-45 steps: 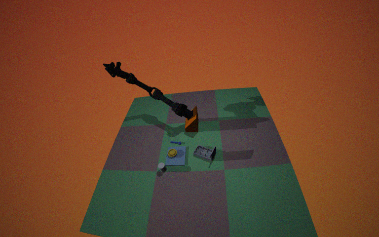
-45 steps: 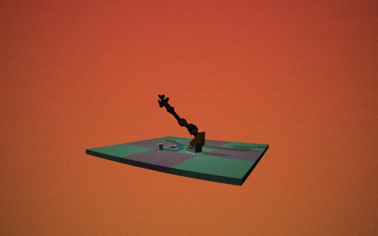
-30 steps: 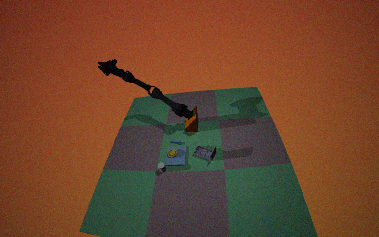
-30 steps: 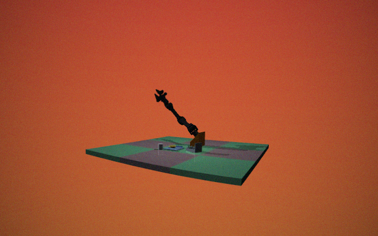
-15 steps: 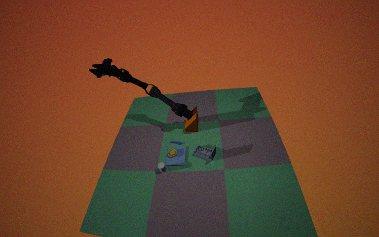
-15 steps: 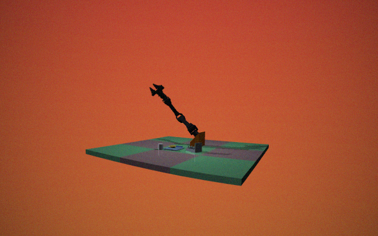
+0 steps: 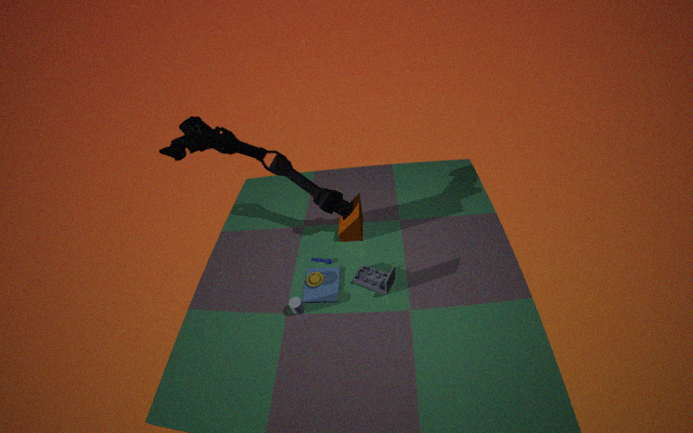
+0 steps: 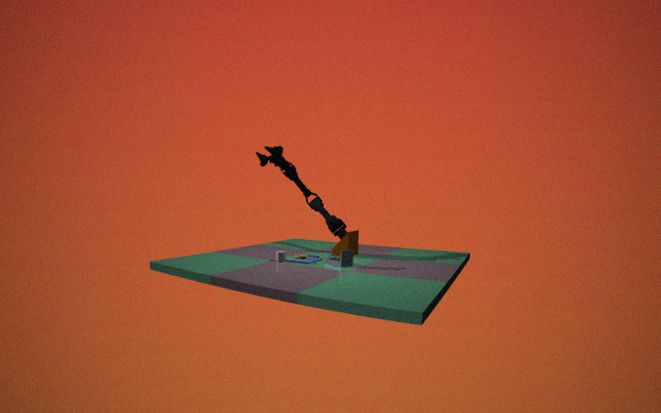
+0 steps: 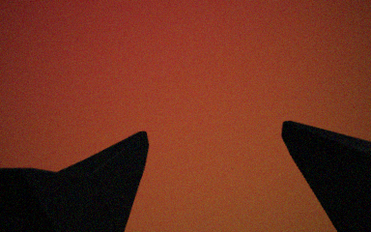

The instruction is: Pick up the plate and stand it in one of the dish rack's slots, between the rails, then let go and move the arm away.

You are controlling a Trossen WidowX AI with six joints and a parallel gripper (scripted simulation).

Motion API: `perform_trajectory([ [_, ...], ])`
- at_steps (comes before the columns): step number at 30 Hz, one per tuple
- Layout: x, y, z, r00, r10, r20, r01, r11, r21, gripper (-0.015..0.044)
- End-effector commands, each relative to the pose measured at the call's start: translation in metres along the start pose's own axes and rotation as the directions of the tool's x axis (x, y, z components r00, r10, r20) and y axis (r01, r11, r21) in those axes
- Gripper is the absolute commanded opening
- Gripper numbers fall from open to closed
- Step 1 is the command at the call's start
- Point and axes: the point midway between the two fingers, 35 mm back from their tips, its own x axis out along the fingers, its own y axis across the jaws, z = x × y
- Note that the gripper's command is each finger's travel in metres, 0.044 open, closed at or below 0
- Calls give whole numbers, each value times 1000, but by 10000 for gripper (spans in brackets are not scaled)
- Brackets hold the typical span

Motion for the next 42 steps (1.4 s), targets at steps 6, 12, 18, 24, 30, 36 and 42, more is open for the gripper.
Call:
perform_trajectory([
  [6,31,63,-90,954,89,-287,-85,996,26,400],
  [12,37,98,-154,874,121,-471,-119,992,33,400],
  [18,33,127,-214,772,139,-620,-143,989,44,400],
  [24,21,151,-264,664,149,-733,-157,986,58,400],
  [30,-1,171,-321,514,129,-848,-162,985,52,400],
  [36,-31,183,-373,345,83,-935,-165,986,27,400],
  [42,-61,186,-413,194,22,-981,-170,985,-12,400],
])
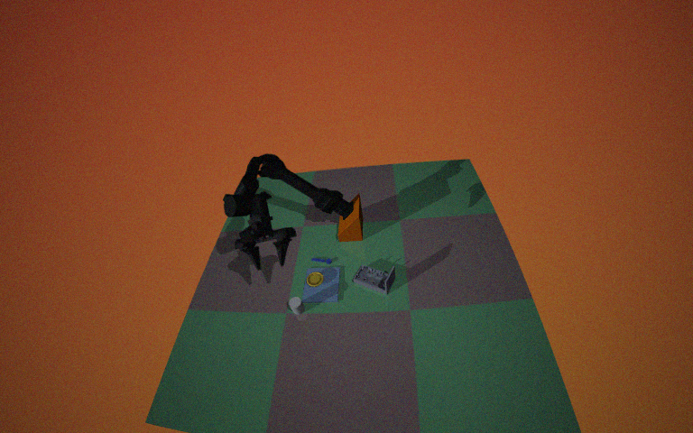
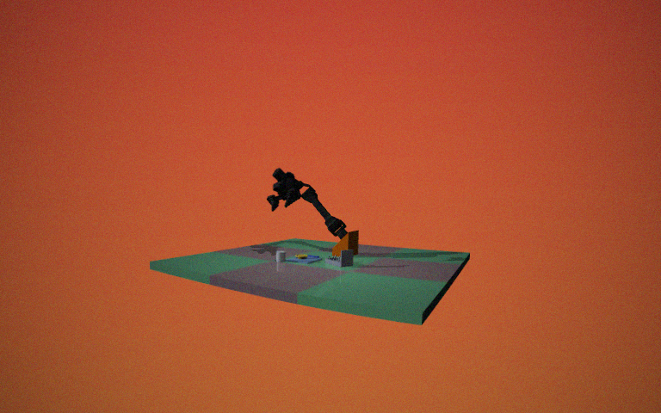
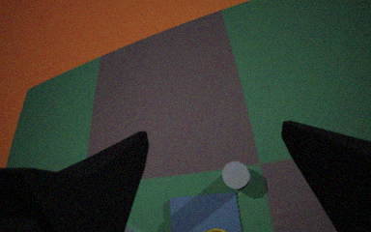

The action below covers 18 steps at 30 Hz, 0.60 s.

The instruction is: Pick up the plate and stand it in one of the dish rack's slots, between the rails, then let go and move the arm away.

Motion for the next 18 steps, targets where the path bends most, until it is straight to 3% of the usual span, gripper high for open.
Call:
perform_trajectory([
  [1,21,5,-31,992,-30,-123,29,1000,-11,400],
  [9,53,12,-95,928,-100,-359,81,995,-66,400],
  [18,70,13,-171,782,-203,-590,128,978,-167,400],
])
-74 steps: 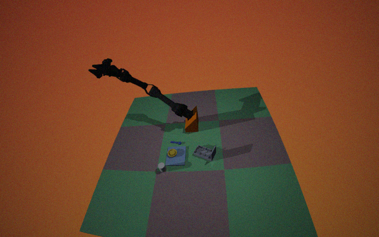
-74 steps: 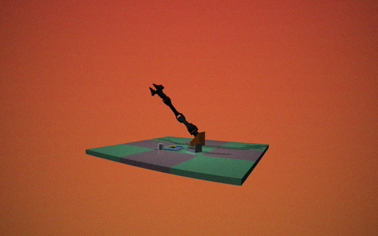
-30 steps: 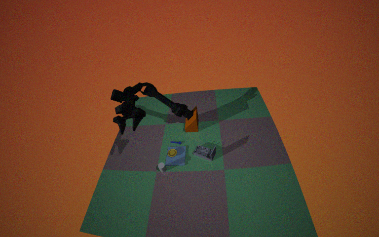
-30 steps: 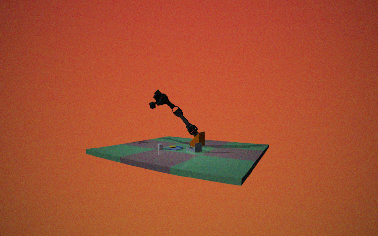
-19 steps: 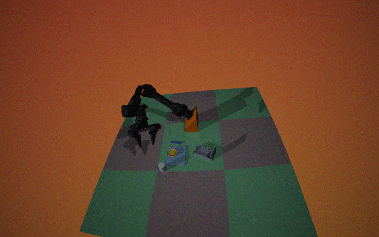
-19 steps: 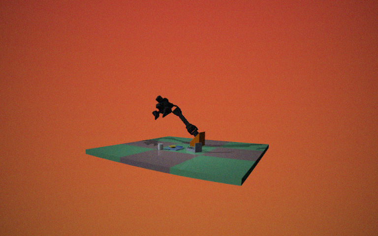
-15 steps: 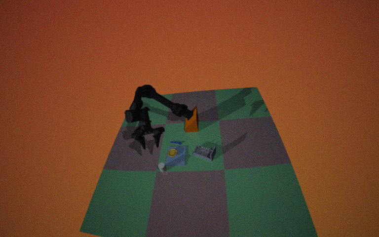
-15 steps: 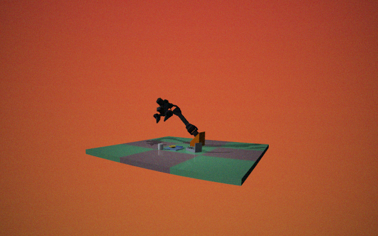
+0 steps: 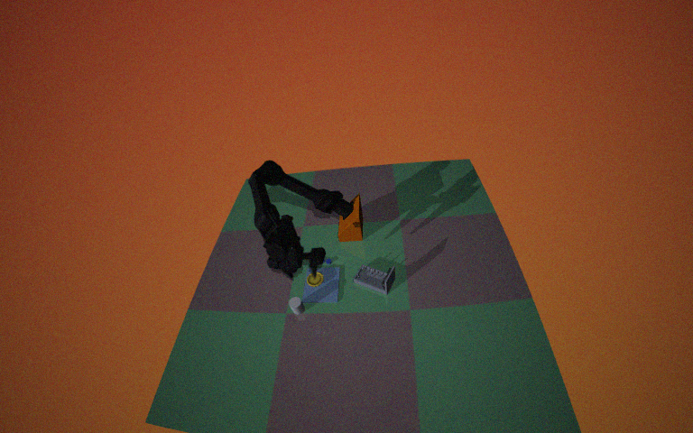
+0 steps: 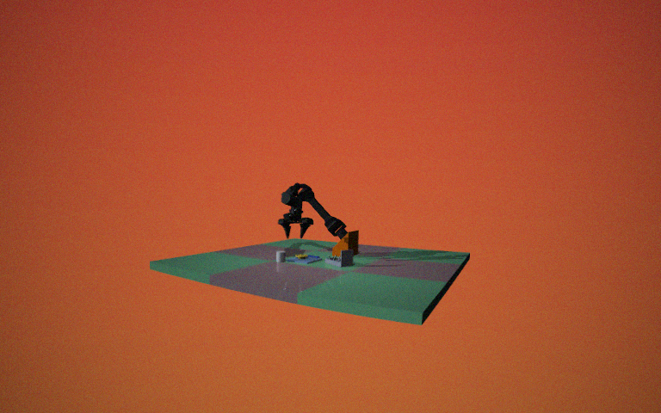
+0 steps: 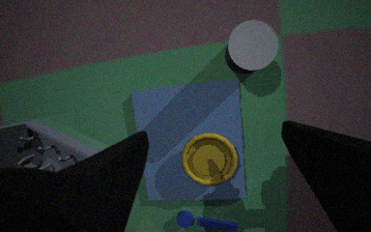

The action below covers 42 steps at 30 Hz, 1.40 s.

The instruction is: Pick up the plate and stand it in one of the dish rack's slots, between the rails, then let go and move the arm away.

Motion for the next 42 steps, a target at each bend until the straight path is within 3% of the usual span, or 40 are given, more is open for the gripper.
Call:
perform_trajectory([
  [1,23,4,-30,990,-51,-132,47,998,-37,400],
  [6,37,7,-54,970,-94,-226,79,994,-75,400],
  [42,84,3,-69,969,-95,-228,80,994,-75,400],
])
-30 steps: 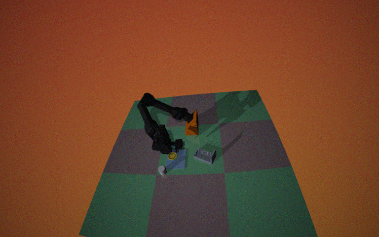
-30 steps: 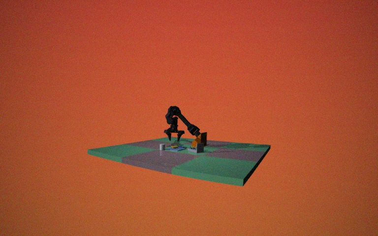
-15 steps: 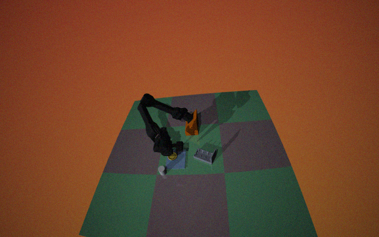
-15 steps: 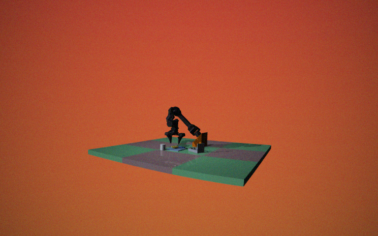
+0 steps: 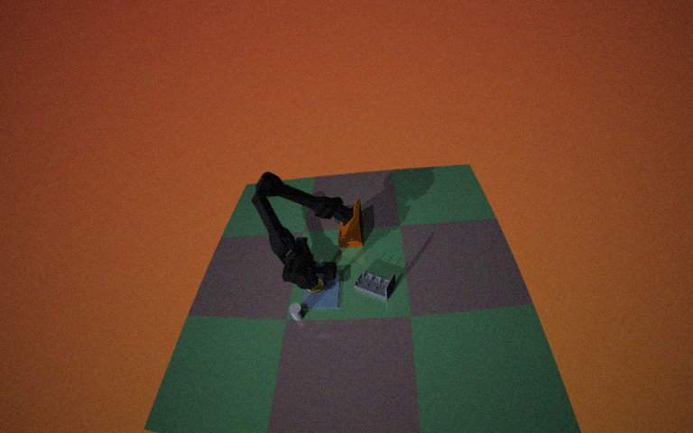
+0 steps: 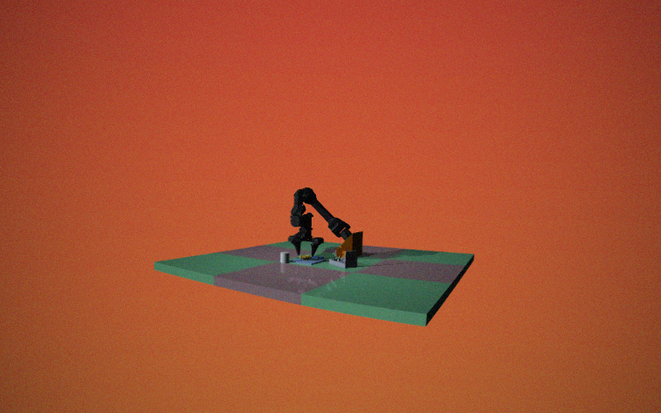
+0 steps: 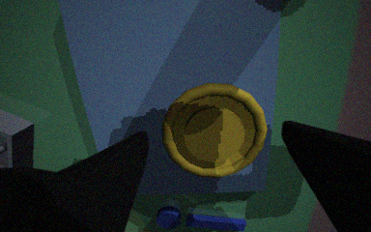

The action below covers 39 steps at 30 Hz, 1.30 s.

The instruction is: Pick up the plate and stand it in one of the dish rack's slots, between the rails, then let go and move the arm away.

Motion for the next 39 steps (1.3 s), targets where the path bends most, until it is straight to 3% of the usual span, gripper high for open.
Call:
perform_trajectory([
  [1,8,0,-3,1000,-5,-4,5,1000,-10,400],
  [8,16,0,-4,1000,-8,-4,8,1000,-11,400],
  [10,16,0,-4,1000,-8,-4,8,1000,-11,360],
  [16,16,0,-4,1000,-8,-4,8,1000,-11,360],
  [27,16,0,-4,1000,-8,-4,8,1000,-11,287],
  [38,-26,4,7,1000,9,12,-8,1000,-18,0],
  [39,-31,5,8,1000,12,14,-12,1000,-22,0],
])
